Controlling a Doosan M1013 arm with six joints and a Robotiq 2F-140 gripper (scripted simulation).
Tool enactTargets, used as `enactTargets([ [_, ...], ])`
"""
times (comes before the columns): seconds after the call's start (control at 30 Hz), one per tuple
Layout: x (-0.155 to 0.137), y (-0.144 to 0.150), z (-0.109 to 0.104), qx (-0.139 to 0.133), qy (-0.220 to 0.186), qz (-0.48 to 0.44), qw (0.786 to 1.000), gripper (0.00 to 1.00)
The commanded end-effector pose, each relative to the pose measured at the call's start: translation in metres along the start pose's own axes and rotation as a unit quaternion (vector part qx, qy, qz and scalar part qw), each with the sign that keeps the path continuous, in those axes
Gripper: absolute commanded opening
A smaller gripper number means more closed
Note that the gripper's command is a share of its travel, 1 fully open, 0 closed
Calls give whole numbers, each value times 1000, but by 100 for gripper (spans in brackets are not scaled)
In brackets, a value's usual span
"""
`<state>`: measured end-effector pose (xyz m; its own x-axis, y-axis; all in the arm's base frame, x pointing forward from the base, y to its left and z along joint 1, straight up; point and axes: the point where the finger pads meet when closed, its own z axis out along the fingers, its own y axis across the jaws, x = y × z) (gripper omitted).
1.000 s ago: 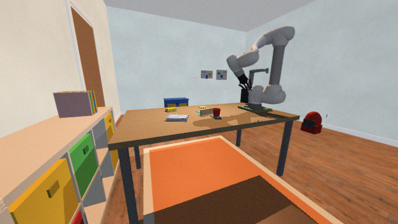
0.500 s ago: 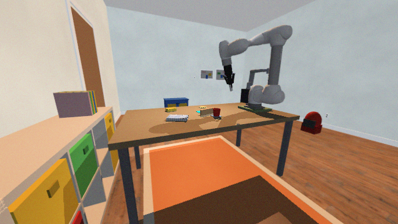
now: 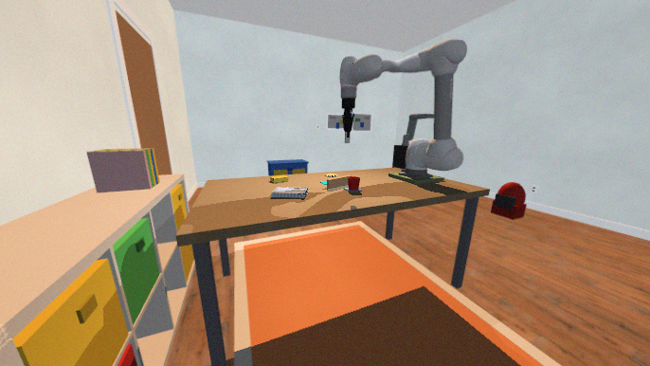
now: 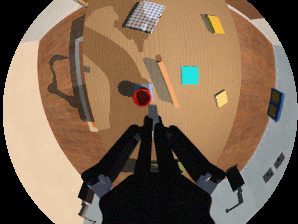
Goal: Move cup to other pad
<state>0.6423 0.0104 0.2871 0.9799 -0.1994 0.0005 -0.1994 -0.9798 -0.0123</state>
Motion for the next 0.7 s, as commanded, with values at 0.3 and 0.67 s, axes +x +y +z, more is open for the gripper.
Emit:
enactTargets([
  [0.3, -6, -17, 83, -6, 1, 260, 966, 0],
  [0.67, -20, -26, 129, -6, 2, 403, 915, 0],
])
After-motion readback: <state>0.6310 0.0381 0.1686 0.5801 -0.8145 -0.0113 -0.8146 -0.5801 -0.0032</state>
